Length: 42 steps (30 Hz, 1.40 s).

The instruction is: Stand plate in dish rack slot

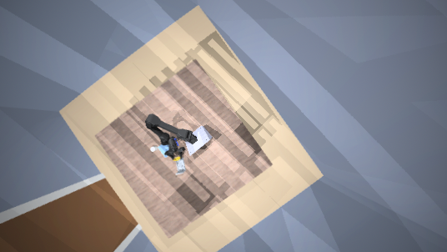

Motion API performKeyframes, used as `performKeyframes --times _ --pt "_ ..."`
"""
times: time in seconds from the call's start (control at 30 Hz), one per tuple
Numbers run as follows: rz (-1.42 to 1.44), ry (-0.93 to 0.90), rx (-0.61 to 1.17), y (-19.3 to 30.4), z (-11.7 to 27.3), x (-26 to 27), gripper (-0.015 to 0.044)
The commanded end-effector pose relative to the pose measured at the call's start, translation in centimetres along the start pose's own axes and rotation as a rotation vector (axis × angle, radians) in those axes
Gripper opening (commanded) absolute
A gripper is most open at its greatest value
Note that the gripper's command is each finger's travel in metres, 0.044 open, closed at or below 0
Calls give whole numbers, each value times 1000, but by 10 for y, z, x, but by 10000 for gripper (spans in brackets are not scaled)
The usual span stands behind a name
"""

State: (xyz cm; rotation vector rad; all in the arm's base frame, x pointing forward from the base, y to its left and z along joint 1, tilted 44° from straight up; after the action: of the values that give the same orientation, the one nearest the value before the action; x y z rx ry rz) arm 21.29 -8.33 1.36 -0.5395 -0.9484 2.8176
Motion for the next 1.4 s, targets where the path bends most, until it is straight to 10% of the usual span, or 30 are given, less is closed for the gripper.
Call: performKeyframes --times 0.0,1.37 --pt "100 64 -29 4 5 4 0" --pt "115 76 -28 -1 -33 0 0"
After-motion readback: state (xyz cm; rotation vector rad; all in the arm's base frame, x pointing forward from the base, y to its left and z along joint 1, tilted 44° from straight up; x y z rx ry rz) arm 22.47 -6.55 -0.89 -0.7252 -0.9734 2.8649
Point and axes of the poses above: the point midway between the two fingers, 35 mm back from their tips, its own z axis back along the fingers, its own x axis across the jaws, y = z × x, the point moved 9 cm from there along z, back along the fingers, and after that the axes turned 8 degrees about z, right-handed, at the moved point
